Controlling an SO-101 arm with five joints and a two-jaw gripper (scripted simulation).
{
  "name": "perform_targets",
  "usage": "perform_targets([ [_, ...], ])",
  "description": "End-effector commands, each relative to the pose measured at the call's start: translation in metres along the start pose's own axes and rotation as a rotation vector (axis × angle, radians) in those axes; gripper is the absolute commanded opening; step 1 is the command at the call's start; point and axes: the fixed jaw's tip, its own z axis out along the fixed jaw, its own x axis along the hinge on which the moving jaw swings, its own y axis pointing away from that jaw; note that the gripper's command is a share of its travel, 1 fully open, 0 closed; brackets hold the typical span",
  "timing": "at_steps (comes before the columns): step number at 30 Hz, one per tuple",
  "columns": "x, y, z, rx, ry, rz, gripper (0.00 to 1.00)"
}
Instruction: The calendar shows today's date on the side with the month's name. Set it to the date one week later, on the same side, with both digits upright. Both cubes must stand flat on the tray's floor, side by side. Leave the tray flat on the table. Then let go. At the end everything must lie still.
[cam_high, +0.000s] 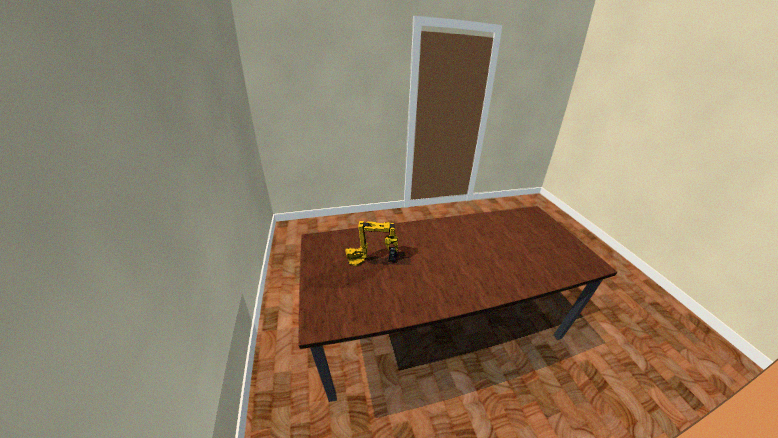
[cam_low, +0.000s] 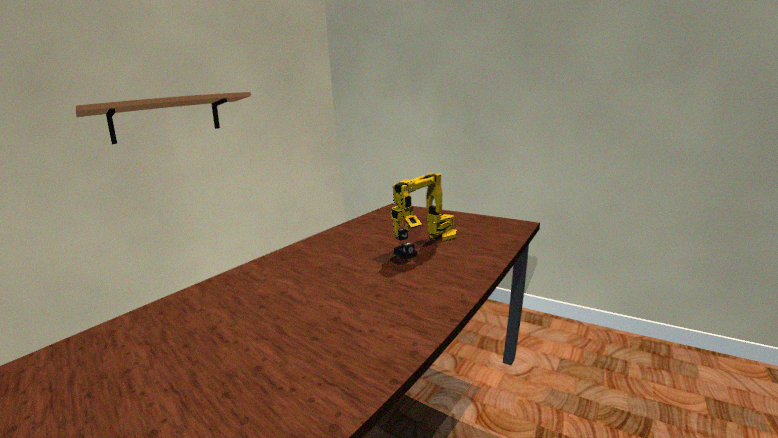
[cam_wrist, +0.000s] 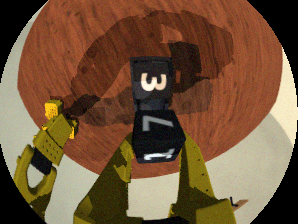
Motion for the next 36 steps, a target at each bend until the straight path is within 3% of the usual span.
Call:
perform_targets([
  [1,-0.003,-0.005,-0.008,0.043,-0.007,-0.002,0.0],
  [36,-0.002,-0.004,0.004,0.043,-0.007,-0.003,0.0],
])
